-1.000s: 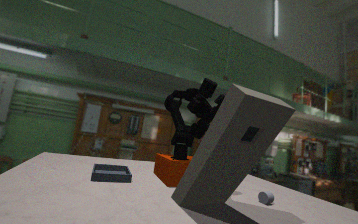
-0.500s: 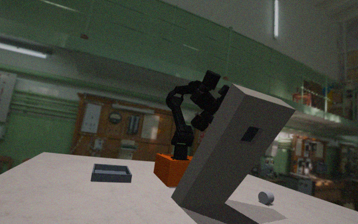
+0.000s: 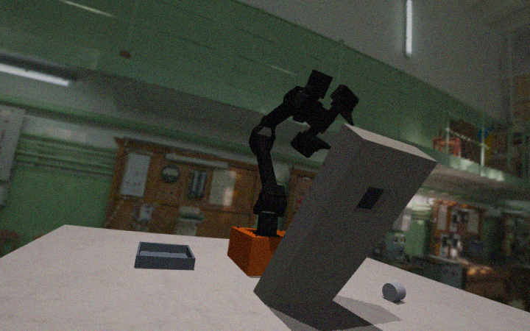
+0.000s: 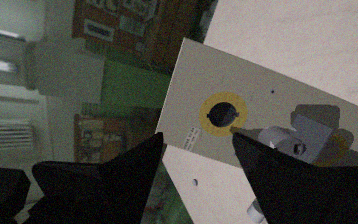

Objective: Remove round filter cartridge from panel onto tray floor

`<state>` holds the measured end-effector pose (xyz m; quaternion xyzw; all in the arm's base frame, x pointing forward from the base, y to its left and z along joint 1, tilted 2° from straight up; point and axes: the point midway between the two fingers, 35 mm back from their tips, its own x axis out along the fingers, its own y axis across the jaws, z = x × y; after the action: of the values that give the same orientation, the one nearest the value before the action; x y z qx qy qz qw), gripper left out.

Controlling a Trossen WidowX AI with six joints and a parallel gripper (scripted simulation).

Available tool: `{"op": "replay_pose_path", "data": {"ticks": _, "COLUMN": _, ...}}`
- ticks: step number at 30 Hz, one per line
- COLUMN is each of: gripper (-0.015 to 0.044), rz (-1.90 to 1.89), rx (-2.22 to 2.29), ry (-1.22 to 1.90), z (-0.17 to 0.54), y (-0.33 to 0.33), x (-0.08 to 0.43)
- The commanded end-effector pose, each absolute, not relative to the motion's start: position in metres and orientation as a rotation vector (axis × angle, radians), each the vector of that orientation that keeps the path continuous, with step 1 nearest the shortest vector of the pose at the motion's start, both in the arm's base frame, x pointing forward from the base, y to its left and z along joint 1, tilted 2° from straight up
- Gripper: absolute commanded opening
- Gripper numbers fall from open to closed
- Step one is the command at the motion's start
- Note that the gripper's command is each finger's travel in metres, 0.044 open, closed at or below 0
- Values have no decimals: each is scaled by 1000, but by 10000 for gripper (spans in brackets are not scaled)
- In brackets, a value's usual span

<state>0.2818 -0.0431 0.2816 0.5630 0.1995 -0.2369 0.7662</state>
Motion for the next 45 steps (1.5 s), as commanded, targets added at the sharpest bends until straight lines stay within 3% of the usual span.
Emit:
{"op": "replay_pose_path", "data": {"ticks": 1, "gripper": 373, "rz": -523, "rx": 1206, "ry": 451, "z": 292, "y": -43, "x": 279}}
{"op": "replay_pose_path", "data": {"ticks": 4, "gripper": 305, "rz": -495, "rx": 978, "ry": 580, "z": 267, "y": -40, "x": 276}}
{"op": "replay_pose_path", "data": {"ticks": 14, "gripper": 305, "rz": -162, "rx": 94, "ry": 1062, "z": 174, "y": -30, "x": 244}}
{"op": "replay_pose_path", "data": {"ticks": 45, "gripper": 305, "rz": -153, "rx": 79, "ry": 1068, "z": 146, "y": -32, "x": 259}}
